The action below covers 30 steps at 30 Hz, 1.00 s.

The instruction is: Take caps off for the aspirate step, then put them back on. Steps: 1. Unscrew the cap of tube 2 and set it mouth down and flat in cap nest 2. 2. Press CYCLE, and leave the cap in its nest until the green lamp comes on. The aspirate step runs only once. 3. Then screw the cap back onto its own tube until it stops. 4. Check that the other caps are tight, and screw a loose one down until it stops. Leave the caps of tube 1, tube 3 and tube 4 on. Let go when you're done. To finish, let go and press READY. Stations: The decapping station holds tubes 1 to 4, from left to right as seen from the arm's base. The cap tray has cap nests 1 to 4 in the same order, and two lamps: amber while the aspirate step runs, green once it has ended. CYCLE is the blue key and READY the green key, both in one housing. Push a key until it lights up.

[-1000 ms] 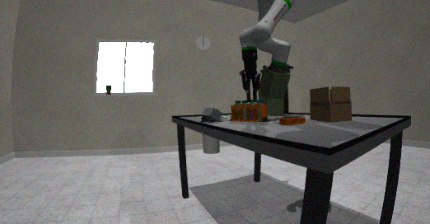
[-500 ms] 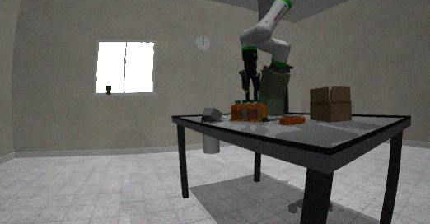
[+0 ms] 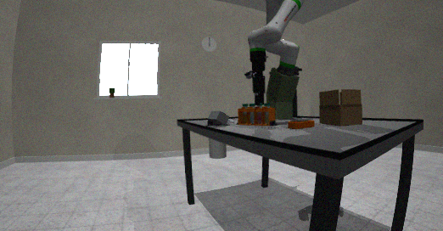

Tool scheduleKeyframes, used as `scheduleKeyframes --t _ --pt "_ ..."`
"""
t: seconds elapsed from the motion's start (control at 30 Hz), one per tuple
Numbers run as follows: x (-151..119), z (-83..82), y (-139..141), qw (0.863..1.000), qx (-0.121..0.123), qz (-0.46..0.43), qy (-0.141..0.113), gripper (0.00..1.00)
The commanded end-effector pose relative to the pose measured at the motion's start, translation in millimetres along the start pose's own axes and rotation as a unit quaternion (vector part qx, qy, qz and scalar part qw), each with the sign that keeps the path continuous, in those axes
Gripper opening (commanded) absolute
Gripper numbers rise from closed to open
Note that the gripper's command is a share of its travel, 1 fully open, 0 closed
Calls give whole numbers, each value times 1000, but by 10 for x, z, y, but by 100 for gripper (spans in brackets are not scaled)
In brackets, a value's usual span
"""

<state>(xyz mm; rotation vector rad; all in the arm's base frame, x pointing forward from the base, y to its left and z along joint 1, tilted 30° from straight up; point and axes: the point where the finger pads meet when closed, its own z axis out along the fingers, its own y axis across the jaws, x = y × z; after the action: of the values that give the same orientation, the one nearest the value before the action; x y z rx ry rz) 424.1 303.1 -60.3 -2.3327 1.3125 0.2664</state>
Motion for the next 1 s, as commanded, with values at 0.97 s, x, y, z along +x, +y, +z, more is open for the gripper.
scheduleKeyframes --t 0.97 --pt "5 -6 -6 1000 5 1 -11 30"
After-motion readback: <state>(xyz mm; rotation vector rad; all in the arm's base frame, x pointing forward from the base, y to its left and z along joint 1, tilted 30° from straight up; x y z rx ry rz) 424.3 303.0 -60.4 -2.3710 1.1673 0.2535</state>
